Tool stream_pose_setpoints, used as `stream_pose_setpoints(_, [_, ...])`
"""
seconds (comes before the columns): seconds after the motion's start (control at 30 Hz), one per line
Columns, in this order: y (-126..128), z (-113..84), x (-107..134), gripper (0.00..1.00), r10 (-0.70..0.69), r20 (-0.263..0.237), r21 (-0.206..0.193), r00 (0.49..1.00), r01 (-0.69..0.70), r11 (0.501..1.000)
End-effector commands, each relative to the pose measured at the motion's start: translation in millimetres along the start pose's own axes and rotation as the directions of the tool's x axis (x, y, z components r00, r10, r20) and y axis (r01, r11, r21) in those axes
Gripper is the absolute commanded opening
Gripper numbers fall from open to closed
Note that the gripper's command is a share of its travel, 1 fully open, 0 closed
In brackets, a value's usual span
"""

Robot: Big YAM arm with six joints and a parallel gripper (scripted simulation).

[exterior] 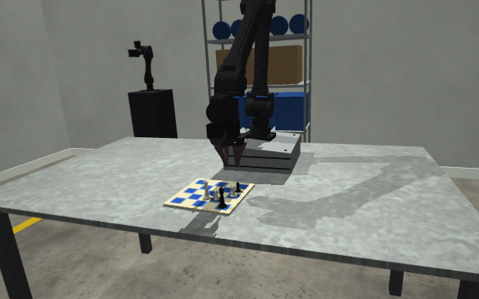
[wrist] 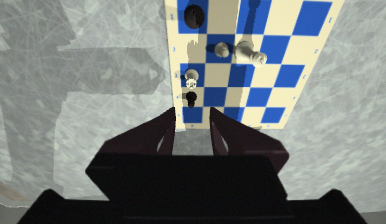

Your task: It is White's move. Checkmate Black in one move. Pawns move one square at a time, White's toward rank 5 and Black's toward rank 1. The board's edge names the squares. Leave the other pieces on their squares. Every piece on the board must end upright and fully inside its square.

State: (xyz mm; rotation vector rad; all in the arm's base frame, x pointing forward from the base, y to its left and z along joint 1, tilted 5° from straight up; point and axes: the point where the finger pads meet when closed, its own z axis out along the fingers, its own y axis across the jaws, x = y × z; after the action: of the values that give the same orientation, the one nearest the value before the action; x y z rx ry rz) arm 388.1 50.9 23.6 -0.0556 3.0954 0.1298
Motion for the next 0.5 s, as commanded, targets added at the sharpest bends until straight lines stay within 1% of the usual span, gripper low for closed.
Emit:
stream_pose_setpoints(0.0, [-5.2,-9.0,-17.2,0.36,0.000,0.003,0.002,1.000,0.000,1.000])
stream_pose_setpoints(0.07, [-5.4,-12.3,-13.7,0.36,0.000,-0.001,0.002,1.000,0.000,1.000])
stream_pose_setpoints(0.13, [-4.7,-21.8,-15.4,0.36,-0.001,0.019,0.001,1.000,0.001,1.000])
stream_pose_setpoints(0.2, [-4.5,-23.9,-16.8,0.36,-0.001,0.025,0.001,1.000,0.001,1.000])
stream_pose_setpoints(0.23, [-4.5,-23.6,-16.7,1.00,0.000,0.024,0.001,1.000,0.000,1.000])
stream_pose_setpoints(0.47, [-4.5,-23.0,-17.9,1.00,0.000,0.028,0.001,1.000,0.000,1.000])
